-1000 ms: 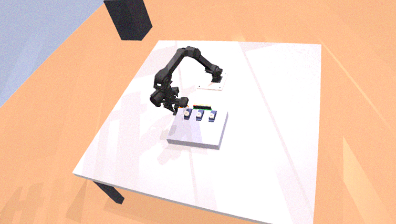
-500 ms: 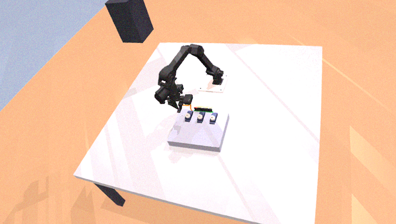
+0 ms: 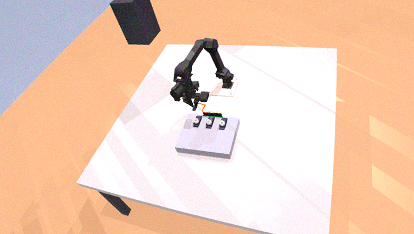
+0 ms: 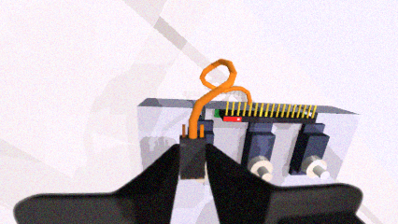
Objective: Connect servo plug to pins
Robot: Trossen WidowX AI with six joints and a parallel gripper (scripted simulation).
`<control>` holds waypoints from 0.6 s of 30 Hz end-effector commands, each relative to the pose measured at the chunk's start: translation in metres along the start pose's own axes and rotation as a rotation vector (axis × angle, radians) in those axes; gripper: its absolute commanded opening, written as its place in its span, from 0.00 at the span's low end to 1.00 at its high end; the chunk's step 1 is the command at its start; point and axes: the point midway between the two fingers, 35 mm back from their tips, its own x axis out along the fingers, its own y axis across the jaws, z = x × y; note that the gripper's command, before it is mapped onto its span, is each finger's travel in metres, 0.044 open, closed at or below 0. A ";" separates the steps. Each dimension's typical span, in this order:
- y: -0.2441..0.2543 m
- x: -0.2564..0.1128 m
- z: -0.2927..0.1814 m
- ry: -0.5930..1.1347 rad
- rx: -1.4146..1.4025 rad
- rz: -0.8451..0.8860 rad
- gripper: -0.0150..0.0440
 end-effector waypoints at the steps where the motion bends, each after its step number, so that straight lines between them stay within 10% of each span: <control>1: -0.008 -0.002 0.014 0.008 0.009 0.004 0.25; 18: -0.039 0.010 0.073 0.004 0.029 0.002 0.25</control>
